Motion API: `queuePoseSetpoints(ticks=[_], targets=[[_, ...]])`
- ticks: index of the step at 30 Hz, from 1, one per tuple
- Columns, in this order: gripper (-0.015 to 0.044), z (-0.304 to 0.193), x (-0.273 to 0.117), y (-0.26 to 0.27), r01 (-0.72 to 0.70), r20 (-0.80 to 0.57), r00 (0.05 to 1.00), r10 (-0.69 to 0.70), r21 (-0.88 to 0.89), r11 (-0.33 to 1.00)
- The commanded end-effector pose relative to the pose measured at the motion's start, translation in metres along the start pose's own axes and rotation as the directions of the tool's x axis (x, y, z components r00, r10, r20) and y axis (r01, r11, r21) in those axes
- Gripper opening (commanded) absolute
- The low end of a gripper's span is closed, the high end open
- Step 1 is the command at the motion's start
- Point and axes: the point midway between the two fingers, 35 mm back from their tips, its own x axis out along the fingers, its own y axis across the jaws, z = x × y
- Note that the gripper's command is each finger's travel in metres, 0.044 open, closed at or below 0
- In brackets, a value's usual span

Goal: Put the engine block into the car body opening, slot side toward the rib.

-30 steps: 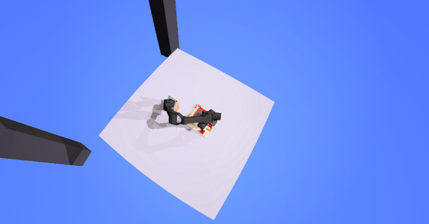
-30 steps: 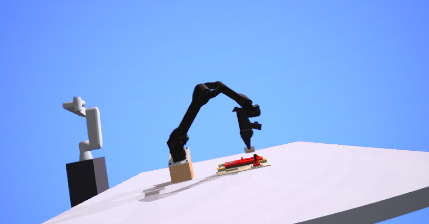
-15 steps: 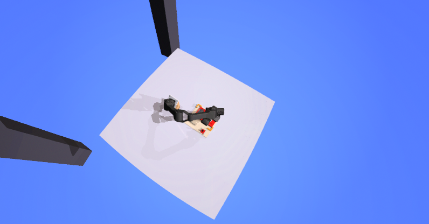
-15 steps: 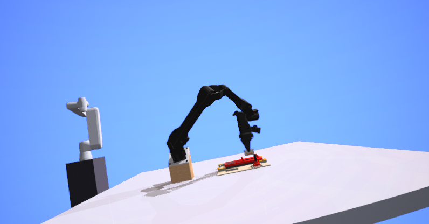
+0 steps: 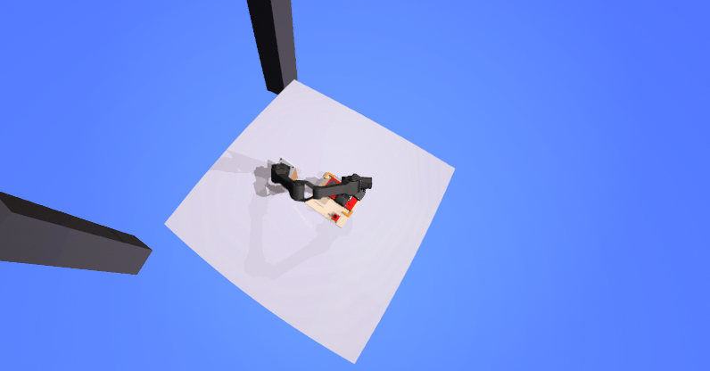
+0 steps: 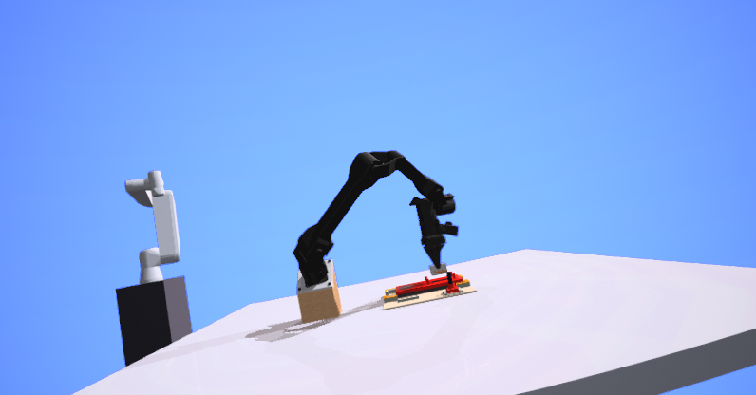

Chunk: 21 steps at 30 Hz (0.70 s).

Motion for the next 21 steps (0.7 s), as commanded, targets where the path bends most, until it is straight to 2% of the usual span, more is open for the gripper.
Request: queuePoseSetpoints(ticks=[1, 21], targets=[[0.0158, -0.0003, -0.0013, 0.0018, -0.005, 0.002, 1.0, 0.005, -0.001, 1.0], [0.0158, -0.0008, -0.0015, 0.0022, -0.005, 0.002, 1.0, 0.005, -0.01, 1.0]])
